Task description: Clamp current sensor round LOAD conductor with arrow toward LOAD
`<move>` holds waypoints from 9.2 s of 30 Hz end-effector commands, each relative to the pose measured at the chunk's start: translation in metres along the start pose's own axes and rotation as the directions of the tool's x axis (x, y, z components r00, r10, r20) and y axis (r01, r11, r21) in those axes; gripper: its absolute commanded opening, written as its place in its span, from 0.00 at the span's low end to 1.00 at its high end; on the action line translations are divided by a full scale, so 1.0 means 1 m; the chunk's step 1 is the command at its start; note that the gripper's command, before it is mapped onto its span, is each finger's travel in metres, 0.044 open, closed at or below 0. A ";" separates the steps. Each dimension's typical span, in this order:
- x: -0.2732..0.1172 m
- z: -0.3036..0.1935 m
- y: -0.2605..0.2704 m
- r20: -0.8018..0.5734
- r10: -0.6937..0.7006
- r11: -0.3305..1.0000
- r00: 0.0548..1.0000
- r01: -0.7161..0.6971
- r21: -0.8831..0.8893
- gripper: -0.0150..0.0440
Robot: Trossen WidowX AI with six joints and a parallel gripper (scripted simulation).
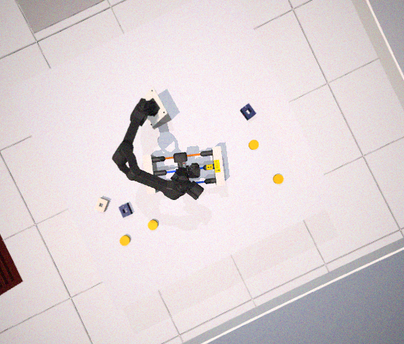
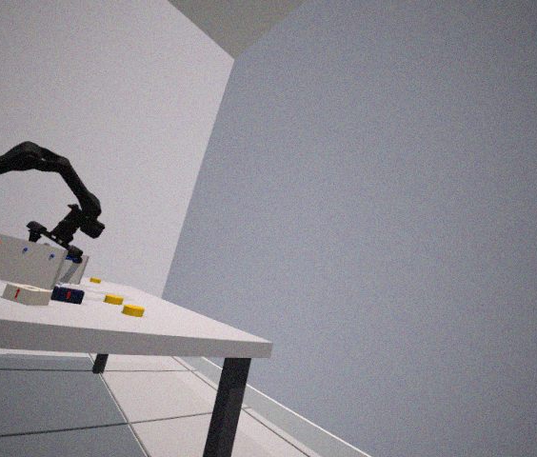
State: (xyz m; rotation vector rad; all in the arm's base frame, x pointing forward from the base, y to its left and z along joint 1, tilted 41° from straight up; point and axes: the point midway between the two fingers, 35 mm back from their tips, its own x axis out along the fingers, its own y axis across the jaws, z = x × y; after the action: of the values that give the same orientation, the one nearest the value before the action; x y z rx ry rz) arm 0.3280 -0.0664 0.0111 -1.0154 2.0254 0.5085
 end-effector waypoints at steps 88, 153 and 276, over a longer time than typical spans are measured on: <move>0.000 0.000 0.000 0.000 0.000 1.000 1.000 0.000 0.000 0.25; -0.014 0.000 0.000 0.003 -0.329 0.944 0.944 0.329 0.007 0.25; -0.111 -0.001 0.031 0.012 -0.331 0.944 0.944 0.331 0.001 1.00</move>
State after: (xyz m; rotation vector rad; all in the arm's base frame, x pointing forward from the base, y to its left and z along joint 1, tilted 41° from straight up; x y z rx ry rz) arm 0.3434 0.0046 0.1003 -1.3232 1.7927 0.3340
